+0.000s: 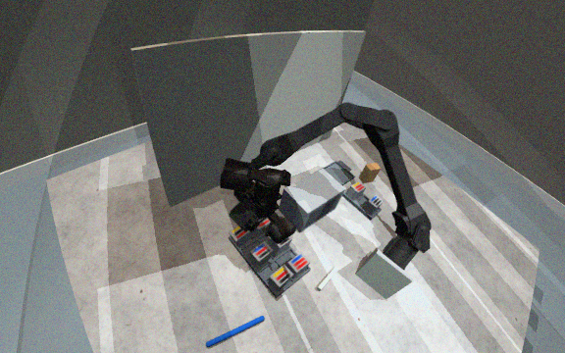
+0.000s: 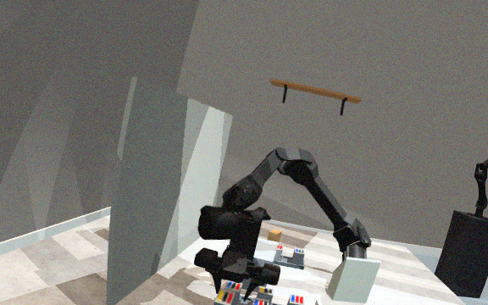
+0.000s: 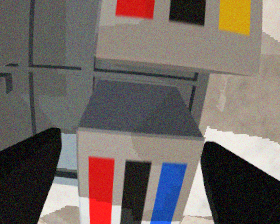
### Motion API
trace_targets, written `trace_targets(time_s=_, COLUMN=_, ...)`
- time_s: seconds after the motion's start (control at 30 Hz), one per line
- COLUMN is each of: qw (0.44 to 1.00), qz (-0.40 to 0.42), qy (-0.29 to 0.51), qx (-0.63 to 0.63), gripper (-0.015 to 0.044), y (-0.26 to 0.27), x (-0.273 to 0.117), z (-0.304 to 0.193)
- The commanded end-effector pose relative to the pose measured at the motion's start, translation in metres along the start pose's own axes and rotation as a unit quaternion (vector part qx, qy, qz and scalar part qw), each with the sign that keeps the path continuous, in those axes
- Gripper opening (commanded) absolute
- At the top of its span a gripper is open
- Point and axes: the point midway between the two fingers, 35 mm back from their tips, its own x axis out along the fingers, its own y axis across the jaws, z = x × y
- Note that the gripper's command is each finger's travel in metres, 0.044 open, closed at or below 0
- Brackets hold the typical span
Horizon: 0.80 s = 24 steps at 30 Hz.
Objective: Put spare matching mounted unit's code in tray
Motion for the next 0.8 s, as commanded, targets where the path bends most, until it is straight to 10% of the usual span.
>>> trace_targets(time_s=0.0, qw=1.000, qz=-0.001, qy=0.003, qx=-0.003, gripper=0.0300, y=0.0011, x=0.0030, z=0.0002)
trace_targets(time_s=0.77, qw=1.000, qz=0.001, qy=0.001, qx=-0.001, gripper=0.0000, y=0.0009, x=0.0016, z=0.0002)
